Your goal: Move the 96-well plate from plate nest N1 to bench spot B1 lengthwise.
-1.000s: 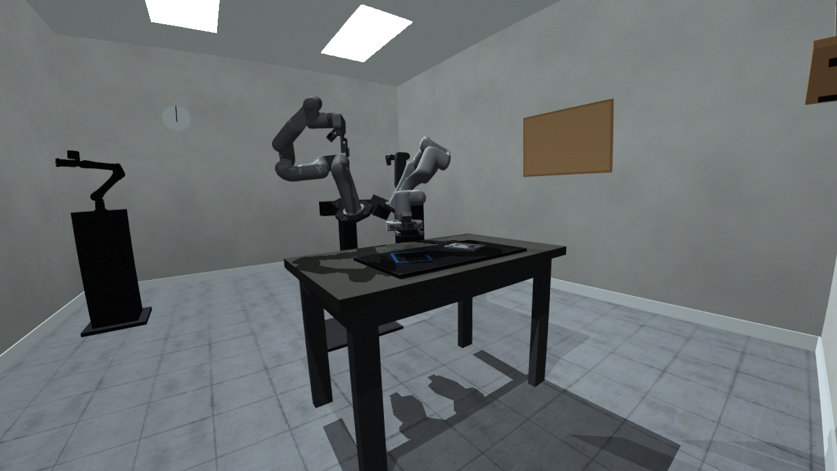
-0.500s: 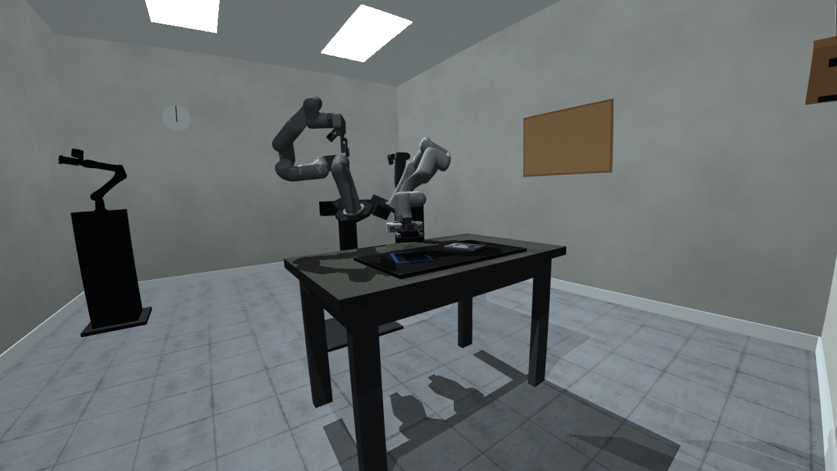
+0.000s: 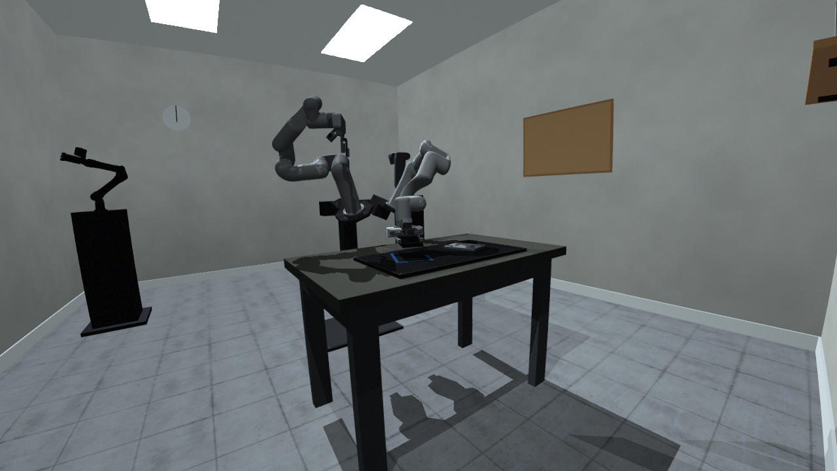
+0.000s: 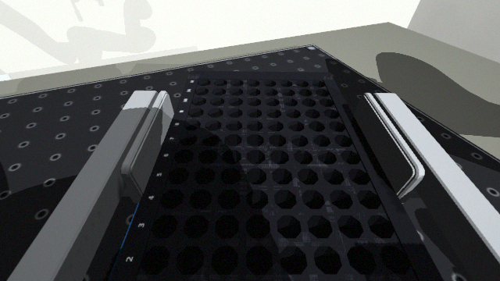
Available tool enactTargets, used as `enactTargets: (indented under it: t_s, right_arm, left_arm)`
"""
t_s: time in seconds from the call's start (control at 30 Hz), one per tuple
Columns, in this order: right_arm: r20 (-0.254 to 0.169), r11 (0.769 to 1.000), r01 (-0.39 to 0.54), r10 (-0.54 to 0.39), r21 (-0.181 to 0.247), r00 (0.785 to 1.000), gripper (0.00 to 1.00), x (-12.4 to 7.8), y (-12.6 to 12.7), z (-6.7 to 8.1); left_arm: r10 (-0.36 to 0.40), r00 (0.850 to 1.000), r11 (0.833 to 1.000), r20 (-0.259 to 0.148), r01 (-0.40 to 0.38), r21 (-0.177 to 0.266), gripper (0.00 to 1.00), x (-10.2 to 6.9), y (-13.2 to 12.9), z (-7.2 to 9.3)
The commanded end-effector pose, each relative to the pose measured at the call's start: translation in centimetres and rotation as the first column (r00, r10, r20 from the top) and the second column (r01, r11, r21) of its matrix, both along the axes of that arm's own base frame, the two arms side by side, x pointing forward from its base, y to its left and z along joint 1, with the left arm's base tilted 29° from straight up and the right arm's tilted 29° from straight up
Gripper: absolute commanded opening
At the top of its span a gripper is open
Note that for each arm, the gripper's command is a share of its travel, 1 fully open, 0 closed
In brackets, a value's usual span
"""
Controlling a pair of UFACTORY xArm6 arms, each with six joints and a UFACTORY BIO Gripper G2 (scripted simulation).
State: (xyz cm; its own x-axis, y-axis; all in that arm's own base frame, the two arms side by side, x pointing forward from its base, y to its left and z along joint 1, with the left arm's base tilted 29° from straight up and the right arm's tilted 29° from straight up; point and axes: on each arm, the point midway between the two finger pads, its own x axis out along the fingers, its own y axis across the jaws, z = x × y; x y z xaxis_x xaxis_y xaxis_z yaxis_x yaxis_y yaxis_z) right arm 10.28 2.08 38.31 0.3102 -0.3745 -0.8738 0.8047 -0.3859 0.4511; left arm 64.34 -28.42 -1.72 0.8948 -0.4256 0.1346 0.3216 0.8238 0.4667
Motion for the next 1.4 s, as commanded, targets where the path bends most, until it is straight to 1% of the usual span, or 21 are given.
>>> enactTargets:
  t_s: [0.0,0.1,0.17,0.67,0.83,1.37]
  right_arm:
    - [0.000,1.000,0.000,0.000,0.001,1.000,1.00,0.0,0.0,0.0]
    - [0.000,1.000,0.000,0.000,0.001,1.000,1.00,0.0,0.0,0.0]
    - [0.000,1.000,0.000,0.000,0.001,1.000,1.00,0.0,0.0,0.0]
    - [0.000,1.000,0.000,0.000,0.001,1.000,1.00,0.0,0.0,0.0]
    - [0.000,1.000,0.000,0.000,0.001,1.000,1.00,0.0,0.0,0.0]
    - [0.000,1.000,0.000,0.000,0.001,1.000,1.00,0.0,0.0,0.0]
  left_arm:
    - [-0.001,1.000,1.000,0.003,0.001,-0.002,0.00,0.2,0.1,-0.3]
    - [-0.001,1.000,1.000,0.003,0.001,-0.002,0.00,0.4,0.3,-0.7]
    - [-0.001,1.000,1.000,0.003,0.001,-0.002,0.00,0.4,0.3,-0.7]
    - [-0.001,1.000,1.000,0.003,0.001,-0.002,0.00,1.2,1.2,-2.9]
    - [-0.001,1.000,1.000,0.003,0.001,-0.002,0.00,1.3,1.4,-3.3]
    - [-0.001,1.000,1.000,0.003,0.001,-0.002,0.00,1.3,1.4,-3.3]
